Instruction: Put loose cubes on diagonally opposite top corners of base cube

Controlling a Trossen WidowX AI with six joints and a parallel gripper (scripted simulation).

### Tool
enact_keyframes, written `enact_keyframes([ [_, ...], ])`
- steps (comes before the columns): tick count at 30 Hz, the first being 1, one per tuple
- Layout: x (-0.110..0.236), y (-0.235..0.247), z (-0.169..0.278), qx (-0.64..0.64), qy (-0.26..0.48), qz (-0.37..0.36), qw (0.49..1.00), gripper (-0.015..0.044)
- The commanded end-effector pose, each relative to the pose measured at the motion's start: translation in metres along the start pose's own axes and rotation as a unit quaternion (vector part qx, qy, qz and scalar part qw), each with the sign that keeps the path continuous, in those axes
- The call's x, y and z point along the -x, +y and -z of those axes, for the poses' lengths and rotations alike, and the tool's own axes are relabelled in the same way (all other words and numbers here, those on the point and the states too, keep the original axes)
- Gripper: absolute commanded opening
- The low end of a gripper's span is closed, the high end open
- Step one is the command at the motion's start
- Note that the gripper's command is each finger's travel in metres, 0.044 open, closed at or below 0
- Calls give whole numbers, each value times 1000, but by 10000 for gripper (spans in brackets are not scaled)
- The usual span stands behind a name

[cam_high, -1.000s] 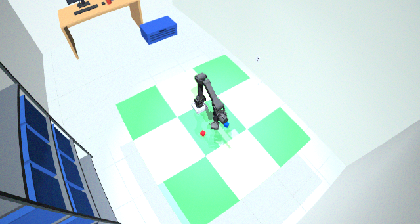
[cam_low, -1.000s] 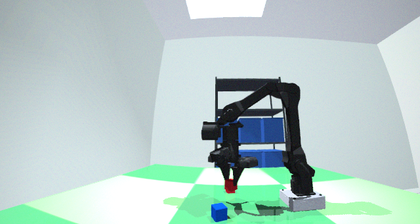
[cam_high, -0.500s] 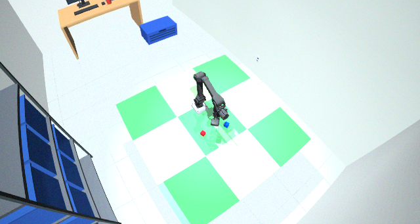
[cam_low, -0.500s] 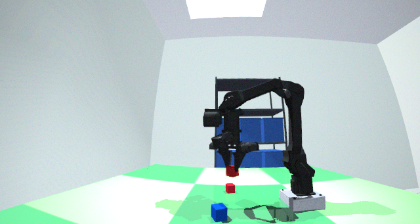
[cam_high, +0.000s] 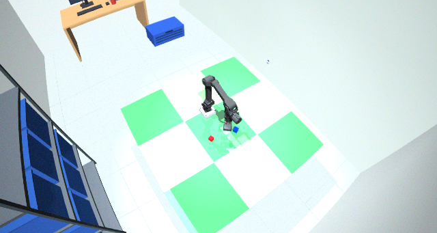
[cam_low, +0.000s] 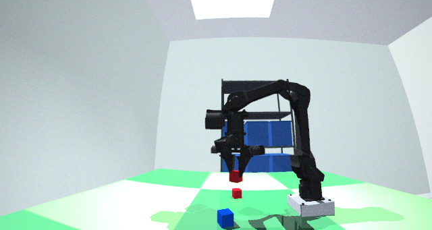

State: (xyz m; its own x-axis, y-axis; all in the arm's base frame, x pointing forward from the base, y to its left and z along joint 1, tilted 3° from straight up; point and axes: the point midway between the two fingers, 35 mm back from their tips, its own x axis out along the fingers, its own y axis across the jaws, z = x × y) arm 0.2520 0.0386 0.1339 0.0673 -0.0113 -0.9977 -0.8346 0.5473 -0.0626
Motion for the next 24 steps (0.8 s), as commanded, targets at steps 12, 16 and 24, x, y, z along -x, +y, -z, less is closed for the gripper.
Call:
enact_keyframes([
  [12, -12, 7, -42, 67, -2, 5, 998, 105],
  [16, -16, 11, -53, 85, -3, 5, 996, 105],
  [24, -25, 20, -75, 122, -4, 5, 993, 105],
])
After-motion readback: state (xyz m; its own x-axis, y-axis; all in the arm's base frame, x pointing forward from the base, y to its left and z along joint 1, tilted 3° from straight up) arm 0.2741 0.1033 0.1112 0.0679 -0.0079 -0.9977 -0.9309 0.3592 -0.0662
